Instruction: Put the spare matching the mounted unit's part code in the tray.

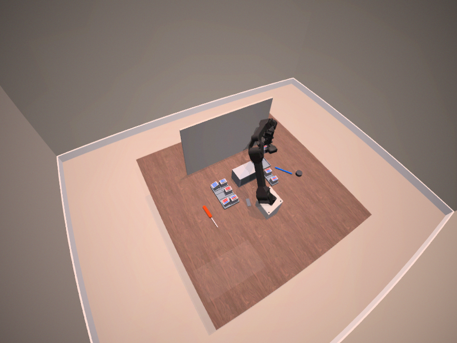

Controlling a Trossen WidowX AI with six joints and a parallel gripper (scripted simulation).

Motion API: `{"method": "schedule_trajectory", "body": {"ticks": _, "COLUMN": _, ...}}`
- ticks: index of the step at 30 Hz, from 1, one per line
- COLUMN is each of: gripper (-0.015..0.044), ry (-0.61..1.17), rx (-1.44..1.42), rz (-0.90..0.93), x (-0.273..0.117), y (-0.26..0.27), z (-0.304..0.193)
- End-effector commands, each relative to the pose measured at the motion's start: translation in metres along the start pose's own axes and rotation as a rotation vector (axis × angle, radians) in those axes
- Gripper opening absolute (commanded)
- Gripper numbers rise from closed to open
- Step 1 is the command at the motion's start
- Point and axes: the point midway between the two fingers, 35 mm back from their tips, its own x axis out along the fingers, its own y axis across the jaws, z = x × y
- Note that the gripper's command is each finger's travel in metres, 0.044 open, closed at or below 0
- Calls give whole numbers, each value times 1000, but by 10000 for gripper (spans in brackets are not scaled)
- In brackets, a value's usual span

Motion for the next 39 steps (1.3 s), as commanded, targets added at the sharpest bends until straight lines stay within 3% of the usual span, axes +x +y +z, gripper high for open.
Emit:
{"method": "schedule_trajectory", "body": {"ticks": 1, "gripper": 0, "ry": 7, "rx": -14, "rz": -1, "x": 2, "y": -2, "z": -1}}
{"method": "schedule_trajectory", "body": {"ticks": 39, "gripper": 0, "ry": 9, "rx": -14, "rz": -3, "x": 40, "y": -8, "z": -4}}
